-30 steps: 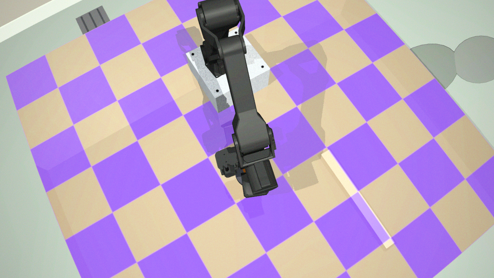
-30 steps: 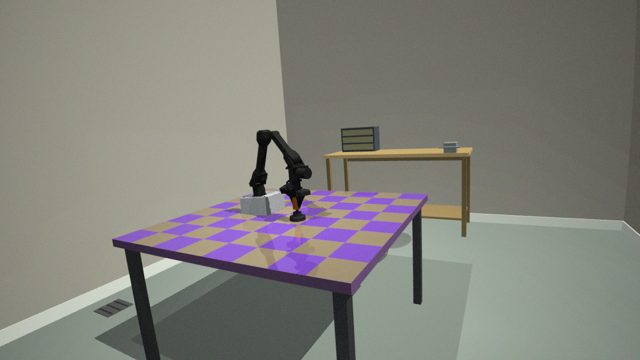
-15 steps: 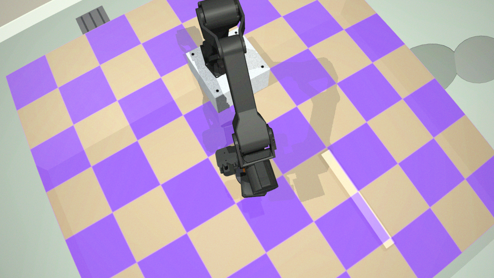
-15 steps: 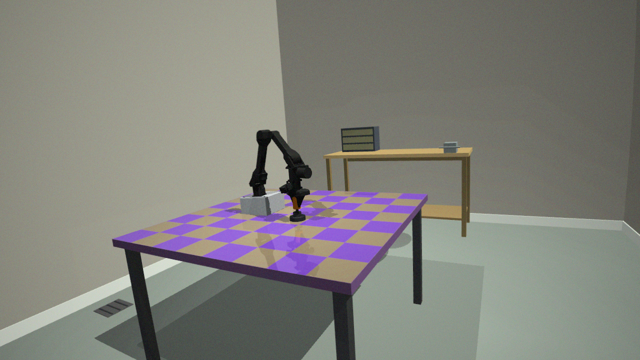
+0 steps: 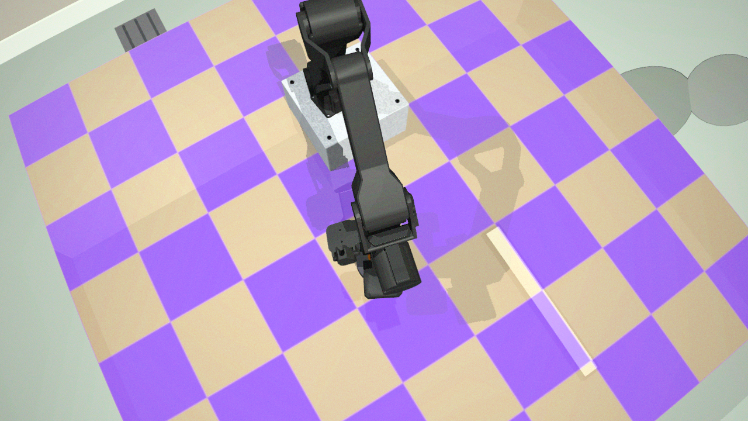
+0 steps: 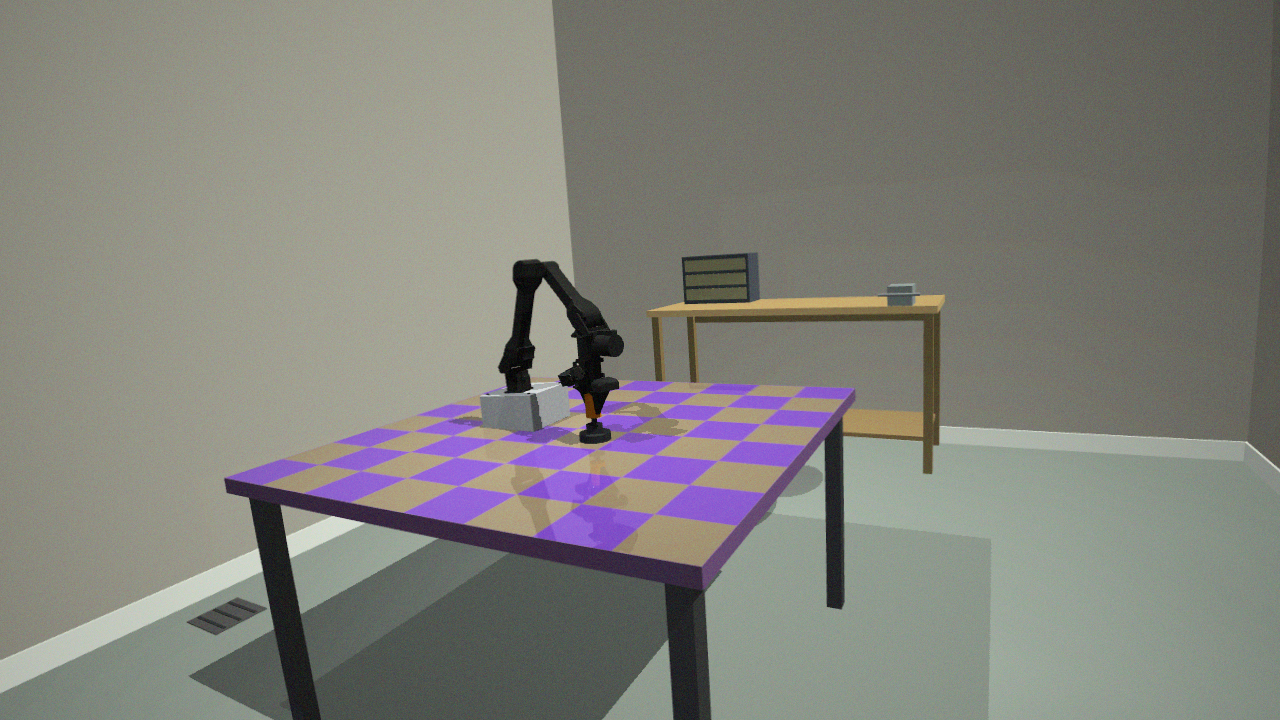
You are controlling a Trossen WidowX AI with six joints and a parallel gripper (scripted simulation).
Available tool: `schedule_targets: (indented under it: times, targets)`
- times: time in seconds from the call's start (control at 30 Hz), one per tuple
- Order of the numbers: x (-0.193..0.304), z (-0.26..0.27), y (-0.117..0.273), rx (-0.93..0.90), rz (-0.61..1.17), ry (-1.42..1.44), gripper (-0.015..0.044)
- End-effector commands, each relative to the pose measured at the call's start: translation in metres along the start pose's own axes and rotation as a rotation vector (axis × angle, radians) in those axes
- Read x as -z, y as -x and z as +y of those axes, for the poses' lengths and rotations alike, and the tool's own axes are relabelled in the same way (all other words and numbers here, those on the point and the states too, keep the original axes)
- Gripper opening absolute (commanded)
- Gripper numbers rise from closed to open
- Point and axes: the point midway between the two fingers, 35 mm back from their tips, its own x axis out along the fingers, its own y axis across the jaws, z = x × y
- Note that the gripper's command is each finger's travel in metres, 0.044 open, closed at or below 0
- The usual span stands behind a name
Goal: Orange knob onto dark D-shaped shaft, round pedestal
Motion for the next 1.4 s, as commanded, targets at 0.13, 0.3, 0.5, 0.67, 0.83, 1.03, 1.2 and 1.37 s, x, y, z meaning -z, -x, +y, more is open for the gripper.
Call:
schedule_targets:
  times: [0.13,0.3,0.5,0.67,0.83,1.03,1.2,1.37]
  targets:
    - [-0.0004,0.0007,-0.0013,-0.003,-0.002,-0.028,0.0]
    - [-0.0005,0.0001,-0.0023,-0.003,-0.002,-0.028,0.0]
    - [-0.0005,0.0002,-0.0037,-0.003,-0.002,-0.028,0.0]
    - [-0.0005,0.0002,-0.0038,-0.003,-0.002,-0.028,0.0]
    - [-0.0004,0.0002,-0.0039,-0.003,-0.002,-0.018,0.0]
    - [-0.0004,0.0002,-0.0041,-0.003,-0.002,-0.007,0.0]
    - [-0.0005,0.0002,-0.0044,-0.003,-0.002,-0.025,0.0]
    - [-0.0005,0.0002,-0.0044,-0.003,-0.002,-0.025,0.0]
